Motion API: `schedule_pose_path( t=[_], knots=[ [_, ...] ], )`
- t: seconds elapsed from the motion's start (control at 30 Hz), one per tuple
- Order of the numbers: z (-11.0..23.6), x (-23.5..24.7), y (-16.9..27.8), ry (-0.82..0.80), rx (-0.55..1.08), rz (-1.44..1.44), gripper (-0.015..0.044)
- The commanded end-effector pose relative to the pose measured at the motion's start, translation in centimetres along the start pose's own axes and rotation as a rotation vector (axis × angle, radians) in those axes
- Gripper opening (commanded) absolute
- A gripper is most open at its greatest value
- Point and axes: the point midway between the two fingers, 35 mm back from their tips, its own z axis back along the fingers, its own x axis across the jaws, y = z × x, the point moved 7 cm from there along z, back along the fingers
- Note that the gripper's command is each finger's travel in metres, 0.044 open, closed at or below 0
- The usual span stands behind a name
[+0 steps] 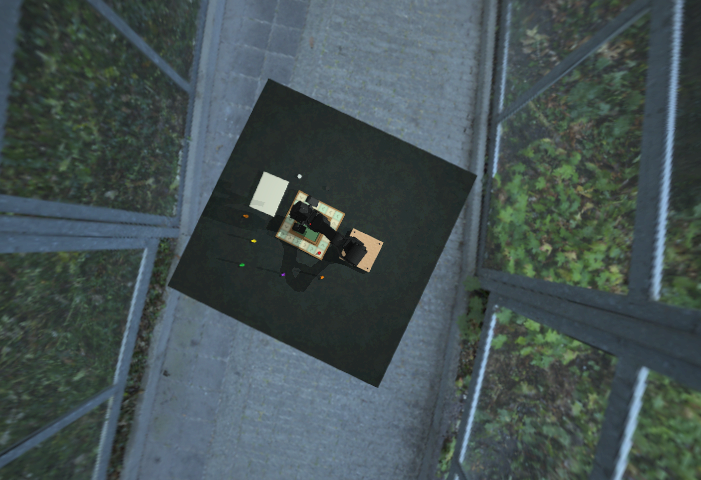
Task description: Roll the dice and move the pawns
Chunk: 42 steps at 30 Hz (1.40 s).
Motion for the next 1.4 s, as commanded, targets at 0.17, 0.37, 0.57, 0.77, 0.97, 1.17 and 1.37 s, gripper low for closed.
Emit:
schedule_pose_path(
  t=[0.17,0.37,0.57,0.77,0.97,1.17,1.37],
  knots=[
    [-0.2,0.0,1.5,-0.006,-0.185,0.001,0.0],
    [2.8,3.7,0.5,-0.008,-0.177,-0.001,0.0],
    [6.6,7.0,0.6,-0.011,-0.183,-0.005,0.0],
    [6.5,7.0,0.8,-0.011,-0.183,-0.005,0.0],
    [6.5,7.0,0.7,-0.011,-0.183,-0.005,0.0],
    [6.4,7.0,0.8,-0.015,-0.177,0.002,0.0],
    [6.4,7.0,0.8,-0.015,-0.177,0.002,0.0]
  ],
)
